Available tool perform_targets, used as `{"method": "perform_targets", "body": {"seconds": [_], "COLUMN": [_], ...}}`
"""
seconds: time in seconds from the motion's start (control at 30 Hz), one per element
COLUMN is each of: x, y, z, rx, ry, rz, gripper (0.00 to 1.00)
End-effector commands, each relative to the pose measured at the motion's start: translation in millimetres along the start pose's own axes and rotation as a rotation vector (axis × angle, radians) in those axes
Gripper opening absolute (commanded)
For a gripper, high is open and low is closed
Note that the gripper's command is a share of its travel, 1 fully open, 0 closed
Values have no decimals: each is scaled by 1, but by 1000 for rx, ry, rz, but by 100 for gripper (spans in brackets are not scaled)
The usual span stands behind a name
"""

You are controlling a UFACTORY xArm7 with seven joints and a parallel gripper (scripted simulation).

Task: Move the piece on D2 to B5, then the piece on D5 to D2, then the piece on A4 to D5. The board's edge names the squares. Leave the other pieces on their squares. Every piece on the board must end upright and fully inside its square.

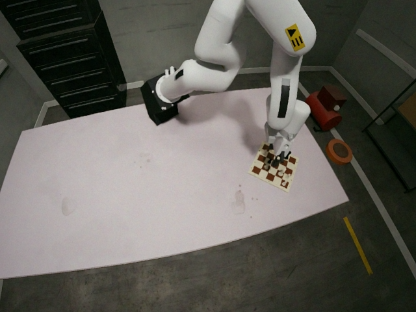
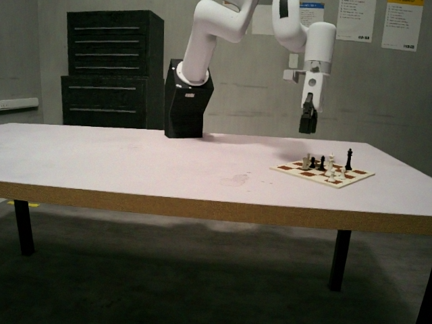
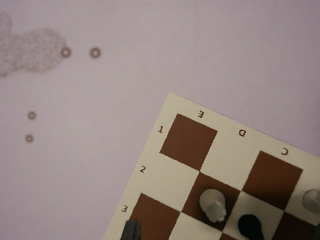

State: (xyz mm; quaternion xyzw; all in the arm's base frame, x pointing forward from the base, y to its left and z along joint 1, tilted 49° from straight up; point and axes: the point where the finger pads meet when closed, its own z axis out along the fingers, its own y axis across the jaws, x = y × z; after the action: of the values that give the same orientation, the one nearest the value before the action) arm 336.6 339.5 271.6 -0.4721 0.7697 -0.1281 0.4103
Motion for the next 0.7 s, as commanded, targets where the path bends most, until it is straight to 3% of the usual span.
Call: {"method": "perform_targets", "body": {"seconds": [0.0,0.07,0.13,0.17,0.57,0.63,0.67], "x": [-1,-1,-1,-1,-1,-1,-1], "y": [2,2,2,2,2,2,2], "z": [2,2,2,2,2,2,2], "rx": [-12,-12,-12,-12,-28,-28,-46], "ry": [-23,-23,-33,-34,-72,-72,-86], "rz": [-278,-278,-457,-489,-1044,-1044,-1177], "gripper": [100,100,100,39,39,39,39]}}
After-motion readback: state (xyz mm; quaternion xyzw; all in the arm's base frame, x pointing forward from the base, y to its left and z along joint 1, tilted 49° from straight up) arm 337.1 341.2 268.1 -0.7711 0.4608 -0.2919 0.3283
